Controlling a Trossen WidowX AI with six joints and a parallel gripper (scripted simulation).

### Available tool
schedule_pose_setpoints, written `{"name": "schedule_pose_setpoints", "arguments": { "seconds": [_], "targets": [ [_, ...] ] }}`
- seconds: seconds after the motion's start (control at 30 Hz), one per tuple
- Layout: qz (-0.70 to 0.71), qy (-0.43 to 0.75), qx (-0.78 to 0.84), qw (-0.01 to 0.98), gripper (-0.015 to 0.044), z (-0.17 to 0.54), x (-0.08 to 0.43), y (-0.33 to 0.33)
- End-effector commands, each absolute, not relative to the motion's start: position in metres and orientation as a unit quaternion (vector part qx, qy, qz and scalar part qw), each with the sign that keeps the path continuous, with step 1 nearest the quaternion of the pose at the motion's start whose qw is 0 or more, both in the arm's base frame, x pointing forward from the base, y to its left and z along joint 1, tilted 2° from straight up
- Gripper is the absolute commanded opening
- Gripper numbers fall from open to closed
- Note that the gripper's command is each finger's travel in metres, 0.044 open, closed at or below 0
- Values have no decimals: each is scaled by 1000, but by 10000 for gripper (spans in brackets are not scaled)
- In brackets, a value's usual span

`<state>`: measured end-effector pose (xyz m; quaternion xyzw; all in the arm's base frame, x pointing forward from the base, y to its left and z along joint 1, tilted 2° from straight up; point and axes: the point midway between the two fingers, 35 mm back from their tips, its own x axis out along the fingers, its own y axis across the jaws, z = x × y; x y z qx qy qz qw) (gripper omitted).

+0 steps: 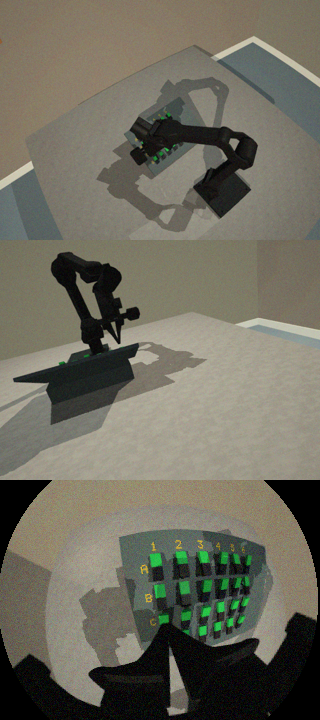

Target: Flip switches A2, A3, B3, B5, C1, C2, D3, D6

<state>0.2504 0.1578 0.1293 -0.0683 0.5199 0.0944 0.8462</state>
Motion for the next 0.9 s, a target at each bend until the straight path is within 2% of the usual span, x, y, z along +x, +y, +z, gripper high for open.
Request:
{"name": "schedule_pose_setpoints", "arguments": {
  "seconds": [0.0,0.87],
  "targets": [
    [96,524,-70,844,0,122,251,158],
    [96,524,-70,844,0,110,257,159]
  ]
}}
